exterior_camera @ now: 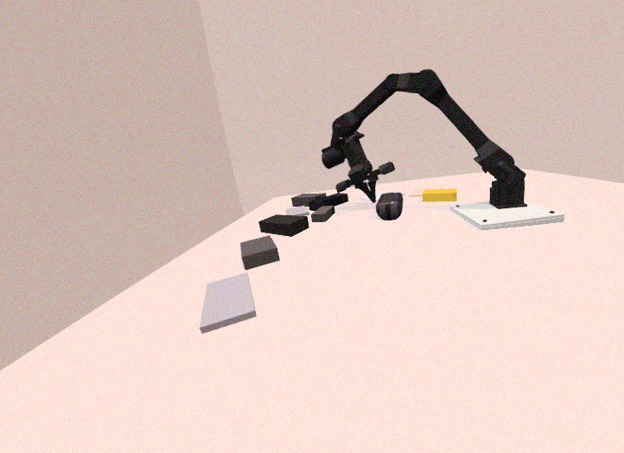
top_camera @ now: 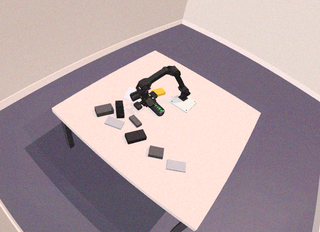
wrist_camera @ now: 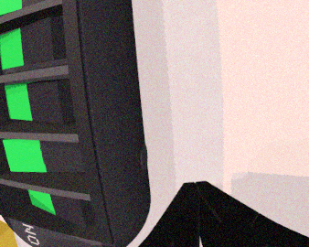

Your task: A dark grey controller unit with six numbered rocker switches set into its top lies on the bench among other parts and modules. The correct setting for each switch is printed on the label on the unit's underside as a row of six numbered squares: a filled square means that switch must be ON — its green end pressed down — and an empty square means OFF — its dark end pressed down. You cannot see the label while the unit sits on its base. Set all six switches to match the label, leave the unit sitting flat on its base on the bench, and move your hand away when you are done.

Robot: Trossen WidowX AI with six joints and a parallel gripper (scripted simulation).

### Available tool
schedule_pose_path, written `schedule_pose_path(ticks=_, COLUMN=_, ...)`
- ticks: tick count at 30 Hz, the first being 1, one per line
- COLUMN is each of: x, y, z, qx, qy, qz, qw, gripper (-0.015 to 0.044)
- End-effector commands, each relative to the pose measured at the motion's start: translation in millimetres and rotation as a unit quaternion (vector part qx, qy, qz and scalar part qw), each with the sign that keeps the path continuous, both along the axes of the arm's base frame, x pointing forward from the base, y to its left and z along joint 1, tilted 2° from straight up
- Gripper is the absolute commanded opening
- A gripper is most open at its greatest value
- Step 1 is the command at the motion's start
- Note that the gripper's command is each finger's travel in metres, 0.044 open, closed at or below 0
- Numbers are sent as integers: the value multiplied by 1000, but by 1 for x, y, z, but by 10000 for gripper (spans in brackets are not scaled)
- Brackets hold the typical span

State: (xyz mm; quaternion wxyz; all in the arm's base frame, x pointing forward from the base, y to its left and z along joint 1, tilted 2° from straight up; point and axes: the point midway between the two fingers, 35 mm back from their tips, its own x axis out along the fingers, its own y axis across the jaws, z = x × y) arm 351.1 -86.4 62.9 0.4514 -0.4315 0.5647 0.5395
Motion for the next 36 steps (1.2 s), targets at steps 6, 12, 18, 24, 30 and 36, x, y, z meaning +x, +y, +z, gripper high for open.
schedule_pose_path(ticks=6, x=-1, y=-1, z=-18, qx=-2, qy=6, qz=2, qw=1000, gripper=0)
schedule_pose_path(ticks=12, x=-2, y=-1, z=-18, qx=-2, qy=6, qz=2, qw=1000, gripper=0)
schedule_pose_path(ticks=18, x=-4, y=-1, z=-18, qx=-2, qy=6, qz=2, qw=1000, gripper=0)
schedule_pose_path(ticks=24, x=-6, y=0, z=-19, qx=-2, qy=6, qz=2, qw=1000, gripper=0)
schedule_pose_path(ticks=30, x=-9, y=0, z=-19, qx=-2, qy=6, qz=2, qw=1000, gripper=0)
schedule_pose_path(ticks=36, x=-11, y=0, z=-19, qx=-2, qy=6, qz=2, qw=1000, gripper=0)
